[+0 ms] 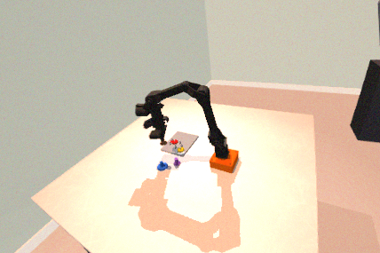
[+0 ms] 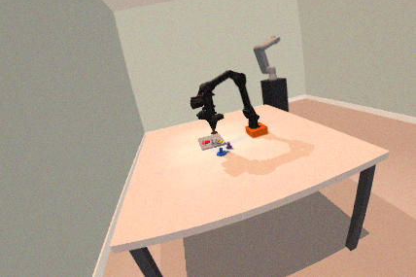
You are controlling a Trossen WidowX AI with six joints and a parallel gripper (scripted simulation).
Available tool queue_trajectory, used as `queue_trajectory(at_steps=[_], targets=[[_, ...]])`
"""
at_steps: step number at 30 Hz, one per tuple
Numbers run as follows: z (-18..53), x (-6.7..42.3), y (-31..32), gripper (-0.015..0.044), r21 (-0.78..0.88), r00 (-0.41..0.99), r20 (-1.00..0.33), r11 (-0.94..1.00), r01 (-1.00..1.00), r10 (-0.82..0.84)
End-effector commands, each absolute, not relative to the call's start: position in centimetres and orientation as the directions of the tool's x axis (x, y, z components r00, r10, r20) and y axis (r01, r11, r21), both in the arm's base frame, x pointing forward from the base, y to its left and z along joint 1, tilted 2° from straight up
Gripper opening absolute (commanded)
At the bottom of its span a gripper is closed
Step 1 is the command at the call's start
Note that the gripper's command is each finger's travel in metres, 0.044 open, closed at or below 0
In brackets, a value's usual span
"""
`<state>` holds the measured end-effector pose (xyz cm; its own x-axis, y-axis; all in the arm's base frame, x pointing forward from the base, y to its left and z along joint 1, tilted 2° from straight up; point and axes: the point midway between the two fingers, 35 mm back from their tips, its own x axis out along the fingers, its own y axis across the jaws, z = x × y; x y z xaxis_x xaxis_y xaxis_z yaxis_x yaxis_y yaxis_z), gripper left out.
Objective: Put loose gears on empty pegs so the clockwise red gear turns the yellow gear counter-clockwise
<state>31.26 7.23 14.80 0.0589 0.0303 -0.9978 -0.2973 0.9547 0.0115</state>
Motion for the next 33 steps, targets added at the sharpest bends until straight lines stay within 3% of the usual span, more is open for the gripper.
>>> queue_trajectory(at_steps=[1,33], targets=[[15.7,31.1,7.1,0.0,0.005,0.063,-0.998,0.957,-0.29,0.024],[14.4,31.7,2.0,0.0,-0.003,0.06,-0.998,0.96,-0.282,0.015]])
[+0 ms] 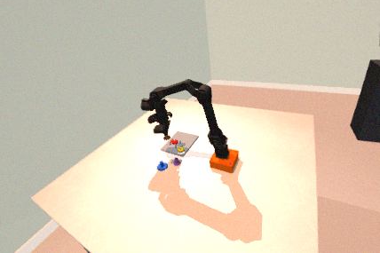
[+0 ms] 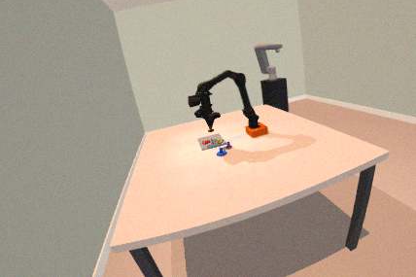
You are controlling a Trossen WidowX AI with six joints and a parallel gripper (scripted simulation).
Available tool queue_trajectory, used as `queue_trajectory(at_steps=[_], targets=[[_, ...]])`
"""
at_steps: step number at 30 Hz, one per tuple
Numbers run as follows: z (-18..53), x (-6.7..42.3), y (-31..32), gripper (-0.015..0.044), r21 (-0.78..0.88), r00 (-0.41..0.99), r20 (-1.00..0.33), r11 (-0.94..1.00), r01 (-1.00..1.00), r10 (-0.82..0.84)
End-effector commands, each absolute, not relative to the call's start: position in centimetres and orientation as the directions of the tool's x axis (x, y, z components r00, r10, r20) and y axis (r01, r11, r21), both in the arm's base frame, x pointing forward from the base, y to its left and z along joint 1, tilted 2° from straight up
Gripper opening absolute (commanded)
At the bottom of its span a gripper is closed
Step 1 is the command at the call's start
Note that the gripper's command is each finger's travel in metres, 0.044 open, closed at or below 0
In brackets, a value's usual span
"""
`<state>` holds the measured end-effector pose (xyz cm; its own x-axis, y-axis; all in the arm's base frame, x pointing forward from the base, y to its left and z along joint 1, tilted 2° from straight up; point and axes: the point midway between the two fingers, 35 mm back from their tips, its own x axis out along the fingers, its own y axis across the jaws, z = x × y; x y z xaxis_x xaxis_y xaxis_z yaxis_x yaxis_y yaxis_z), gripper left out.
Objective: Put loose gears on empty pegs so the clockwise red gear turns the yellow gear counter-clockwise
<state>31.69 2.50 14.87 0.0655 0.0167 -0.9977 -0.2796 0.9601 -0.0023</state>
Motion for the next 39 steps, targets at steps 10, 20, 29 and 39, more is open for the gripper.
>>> queue_trajectory(at_steps=[10,20,29,39], targets=[[13.0,31.8,-0.4,0.0,-0.005,0.06,-0.998,0.96,-0.282,0.013],[11.6,31.7,-2.7,0.0,-0.007,0.06,-0.998,0.96,-0.282,0.011],[10.4,31.4,-4.8,0.0,-0.009,0.06,-0.998,0.959,-0.282,0.009],[9.0,30.8,-7.1,0.0,-0.011,0.06,-0.998,0.959,-0.282,0.007]])
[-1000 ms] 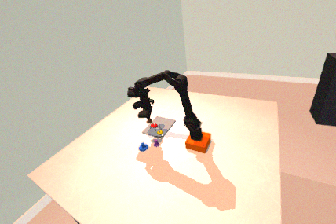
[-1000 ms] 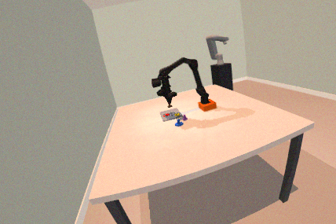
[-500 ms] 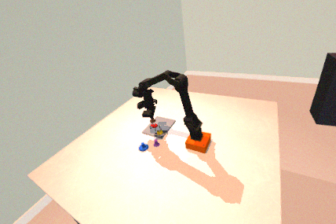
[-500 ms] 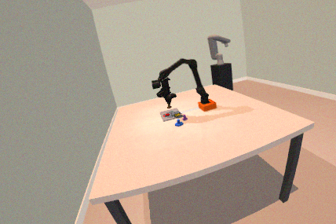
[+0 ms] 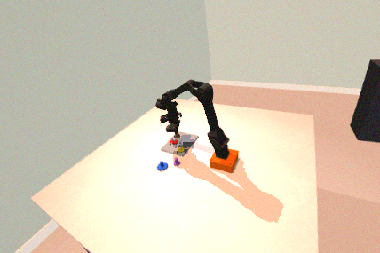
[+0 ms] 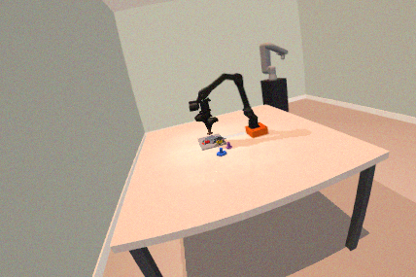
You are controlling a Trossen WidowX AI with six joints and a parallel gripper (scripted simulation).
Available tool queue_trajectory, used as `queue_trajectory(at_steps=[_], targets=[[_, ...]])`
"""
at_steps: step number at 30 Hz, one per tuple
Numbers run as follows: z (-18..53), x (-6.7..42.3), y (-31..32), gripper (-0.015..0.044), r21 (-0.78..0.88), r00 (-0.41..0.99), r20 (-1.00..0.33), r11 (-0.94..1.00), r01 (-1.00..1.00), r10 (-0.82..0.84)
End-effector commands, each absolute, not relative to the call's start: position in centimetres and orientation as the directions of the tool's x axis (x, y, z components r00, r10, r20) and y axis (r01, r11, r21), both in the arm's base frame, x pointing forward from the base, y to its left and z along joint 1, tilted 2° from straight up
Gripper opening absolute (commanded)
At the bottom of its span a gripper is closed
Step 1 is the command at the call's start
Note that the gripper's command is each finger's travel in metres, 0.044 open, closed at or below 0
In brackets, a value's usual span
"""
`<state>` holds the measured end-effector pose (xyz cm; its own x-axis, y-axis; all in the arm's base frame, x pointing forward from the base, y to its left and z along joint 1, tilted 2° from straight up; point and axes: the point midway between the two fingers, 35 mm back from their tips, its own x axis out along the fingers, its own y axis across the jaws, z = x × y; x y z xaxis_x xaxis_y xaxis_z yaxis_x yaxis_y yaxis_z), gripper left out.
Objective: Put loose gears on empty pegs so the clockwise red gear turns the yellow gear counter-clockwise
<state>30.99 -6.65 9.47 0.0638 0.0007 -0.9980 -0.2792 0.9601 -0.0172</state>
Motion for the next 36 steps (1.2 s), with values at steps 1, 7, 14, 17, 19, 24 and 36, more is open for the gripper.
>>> queue_trajectory(at_steps=[1,7,14,17,19,24,36], targets=[[8.9,30.7,-7.3,0.0,-0.011,0.06,-0.998,0.959,-0.282,0.006],[8.6,30.5,-7.8,0.0,-0.011,0.06,-0.998,0.959,-0.282,0.006],[8.8,30.5,-7.8,0.0,-0.011,0.06,-0.998,0.959,-0.282,0.006],[8.8,30.5,-7.8,0.0,-0.011,0.06,-0.998,0.959,-0.282,0.006],[8.8,30.5,-7.8,0.0,-0.011,0.06,-0.998,0.959,-0.282,0.006],[8.8,30.5,-7.8,0.0,-0.011,0.06,-0.998,0.959,-0.282,0.006],[7.8,30.5,-7.8,0.0,-0.02,0.059,-0.998,0.905,-0.425,0.006]])
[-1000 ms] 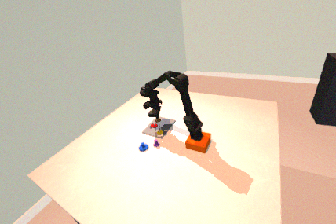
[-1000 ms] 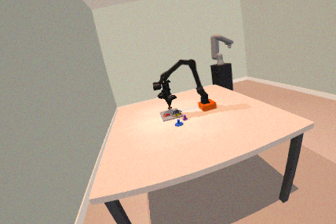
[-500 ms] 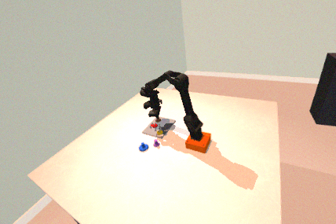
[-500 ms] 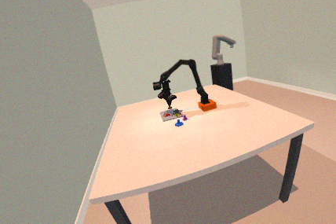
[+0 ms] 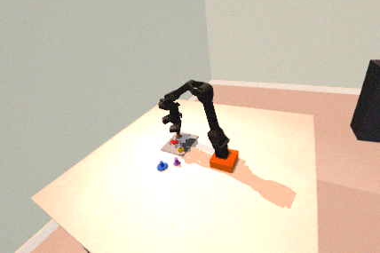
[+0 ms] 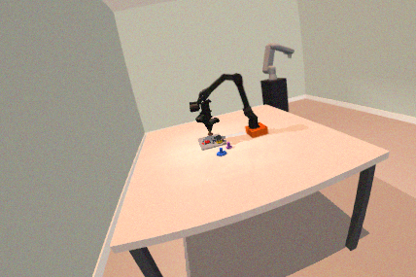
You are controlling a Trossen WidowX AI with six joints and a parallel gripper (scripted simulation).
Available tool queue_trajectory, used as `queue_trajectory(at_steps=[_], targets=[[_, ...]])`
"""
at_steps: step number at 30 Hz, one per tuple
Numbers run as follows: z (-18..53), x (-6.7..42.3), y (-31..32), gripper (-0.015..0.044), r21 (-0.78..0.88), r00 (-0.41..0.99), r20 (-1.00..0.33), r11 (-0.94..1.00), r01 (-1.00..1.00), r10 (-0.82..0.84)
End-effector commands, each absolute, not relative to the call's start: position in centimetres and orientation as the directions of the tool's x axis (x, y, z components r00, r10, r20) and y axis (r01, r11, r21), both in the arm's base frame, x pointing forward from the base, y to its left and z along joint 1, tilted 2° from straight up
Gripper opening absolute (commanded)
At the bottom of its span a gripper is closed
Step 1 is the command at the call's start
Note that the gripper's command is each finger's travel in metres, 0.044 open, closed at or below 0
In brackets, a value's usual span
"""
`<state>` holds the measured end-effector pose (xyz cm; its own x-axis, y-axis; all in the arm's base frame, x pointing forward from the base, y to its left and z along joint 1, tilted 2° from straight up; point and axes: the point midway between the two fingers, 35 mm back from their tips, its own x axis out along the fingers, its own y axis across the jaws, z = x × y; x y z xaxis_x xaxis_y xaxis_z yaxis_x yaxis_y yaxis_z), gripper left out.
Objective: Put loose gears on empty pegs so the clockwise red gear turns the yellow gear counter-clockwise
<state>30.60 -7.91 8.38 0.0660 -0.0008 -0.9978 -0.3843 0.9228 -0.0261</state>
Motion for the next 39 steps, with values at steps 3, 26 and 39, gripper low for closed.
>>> queue_trajectory(at_steps=[3,26,39], targets=[[7.4,30.5,-7.8,0.0,-0.023,0.059,-0.998,0.883,-0.469,0.006],[4.1,30.7,-7.8,0.0,-0.001,0.059,-0.998,0.992,-0.125,0.006],[4.2,30.8,-7.8,0.0,-0.005,0.059,-0.998,0.983,-0.182,0.006]])
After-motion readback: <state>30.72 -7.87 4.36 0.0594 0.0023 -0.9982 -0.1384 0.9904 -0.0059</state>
